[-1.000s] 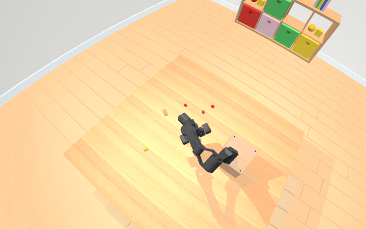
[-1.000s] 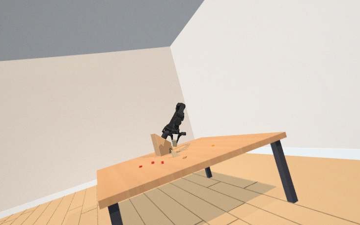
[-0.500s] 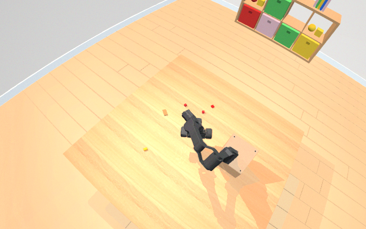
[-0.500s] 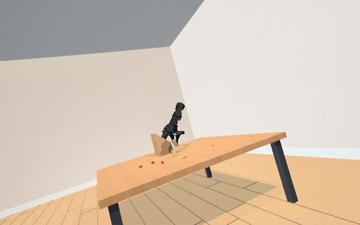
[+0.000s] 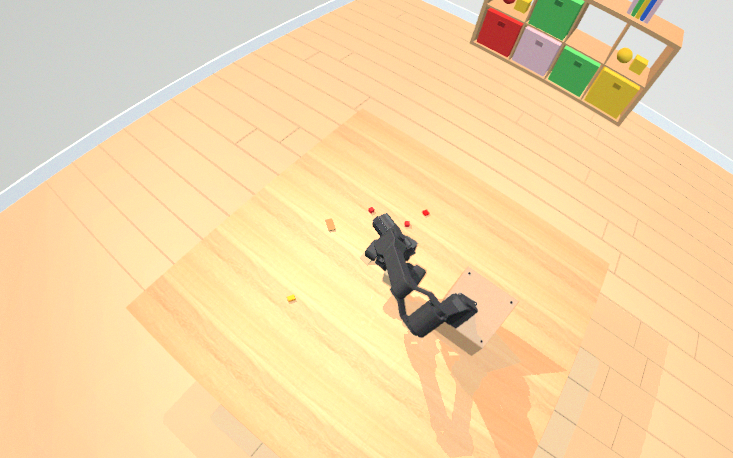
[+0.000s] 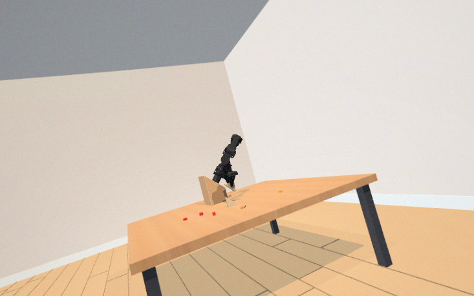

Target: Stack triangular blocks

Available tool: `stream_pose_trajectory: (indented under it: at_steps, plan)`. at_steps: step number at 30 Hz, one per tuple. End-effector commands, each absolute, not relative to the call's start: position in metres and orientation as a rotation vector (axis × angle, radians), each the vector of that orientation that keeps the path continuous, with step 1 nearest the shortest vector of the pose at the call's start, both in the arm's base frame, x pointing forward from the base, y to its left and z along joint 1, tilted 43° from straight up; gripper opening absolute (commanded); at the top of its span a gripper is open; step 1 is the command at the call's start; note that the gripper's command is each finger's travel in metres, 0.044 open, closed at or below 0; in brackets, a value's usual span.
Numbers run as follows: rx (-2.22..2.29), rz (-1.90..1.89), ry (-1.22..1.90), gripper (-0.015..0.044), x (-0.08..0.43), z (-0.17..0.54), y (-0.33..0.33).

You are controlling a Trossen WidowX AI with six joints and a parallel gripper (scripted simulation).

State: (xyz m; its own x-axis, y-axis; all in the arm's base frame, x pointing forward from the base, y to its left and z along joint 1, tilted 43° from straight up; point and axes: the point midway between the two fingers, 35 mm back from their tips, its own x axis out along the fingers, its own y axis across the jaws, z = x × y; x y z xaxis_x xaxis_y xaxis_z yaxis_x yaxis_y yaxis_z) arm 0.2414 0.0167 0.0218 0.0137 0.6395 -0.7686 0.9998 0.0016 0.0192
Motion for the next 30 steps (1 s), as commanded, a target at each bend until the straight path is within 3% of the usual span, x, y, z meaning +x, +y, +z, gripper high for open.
stream_pose_trajectory:
  at_steps: [1,11,30]
  plan:
    - [1.829,-0.874,1.673,0.0000,0.242,0.022,0.015]
    - [1.906,-0.936,1.661,0.0000,0.245,0.024,0.013]
    - [1.906,-0.934,1.658,0.0000,0.306,0.047,-0.008]
